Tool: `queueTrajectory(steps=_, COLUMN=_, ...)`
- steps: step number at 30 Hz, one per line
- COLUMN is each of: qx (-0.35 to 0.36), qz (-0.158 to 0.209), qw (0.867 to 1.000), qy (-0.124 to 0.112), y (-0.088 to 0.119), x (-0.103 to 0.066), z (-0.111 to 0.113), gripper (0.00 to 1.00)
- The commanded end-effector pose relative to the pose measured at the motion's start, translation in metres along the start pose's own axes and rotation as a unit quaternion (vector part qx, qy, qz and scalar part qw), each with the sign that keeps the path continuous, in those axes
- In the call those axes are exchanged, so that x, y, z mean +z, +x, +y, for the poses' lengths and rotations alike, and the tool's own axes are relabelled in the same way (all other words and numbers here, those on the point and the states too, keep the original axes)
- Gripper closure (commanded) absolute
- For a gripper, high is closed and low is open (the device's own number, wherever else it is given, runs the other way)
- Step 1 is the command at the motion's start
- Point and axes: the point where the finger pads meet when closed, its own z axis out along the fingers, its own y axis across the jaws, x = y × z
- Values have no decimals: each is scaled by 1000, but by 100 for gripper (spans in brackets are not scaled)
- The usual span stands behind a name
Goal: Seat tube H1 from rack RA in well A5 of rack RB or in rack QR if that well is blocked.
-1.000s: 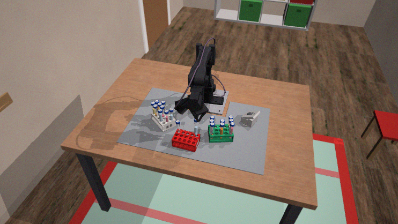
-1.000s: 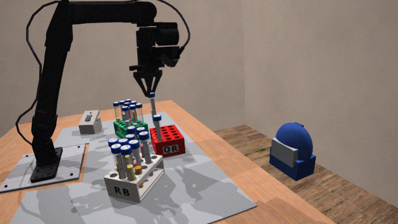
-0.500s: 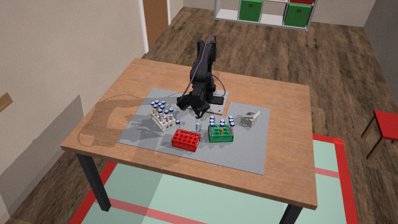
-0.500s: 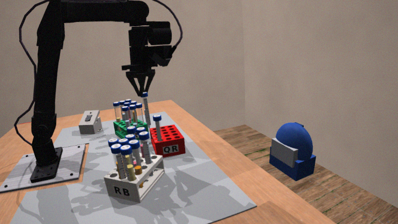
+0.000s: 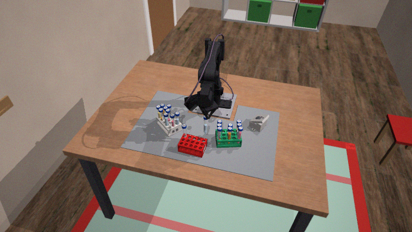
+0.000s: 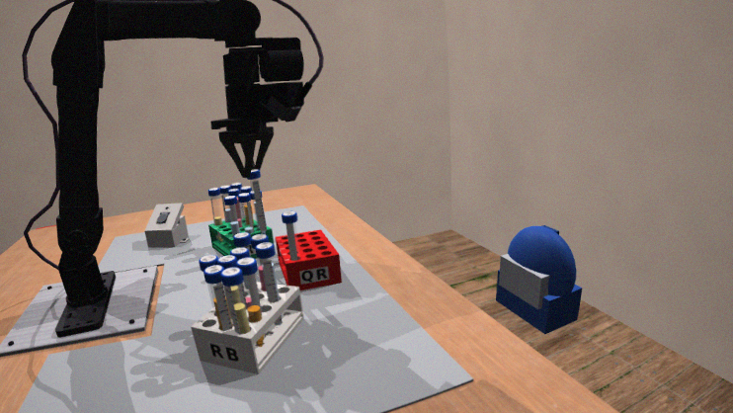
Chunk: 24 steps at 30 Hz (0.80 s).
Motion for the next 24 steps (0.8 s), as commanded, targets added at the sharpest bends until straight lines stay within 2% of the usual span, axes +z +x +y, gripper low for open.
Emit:
queueTrajectory(steps=1, qx=3, qz=-16, qw=1000, qy=-14, y=-9, x=-7, z=-11, gripper=100)
queueTrajectory(steps=12, qx=3, qz=-18, qw=1000, qy=-15, y=-25, x=-8, z=-43, gripper=100)
queueTrajectory(steps=14, qx=3, qz=-18, qw=1000, qy=-15, y=-25, x=-8, z=-43, gripper=100)
queueTrajectory(steps=15, qx=3, qz=-25, qw=999, qy=-24, y=-29, x=-14, z=-43, gripper=100)
queueTrajectory(steps=19, qx=-64, qz=-23, qw=998, qy=-19, y=-29, x=-11, z=-46, gripper=100)
queueTrajectory(steps=24, qx=-147, qz=-24, qw=989, qy=-17, y=-29, x=-11, z=-46, gripper=100)
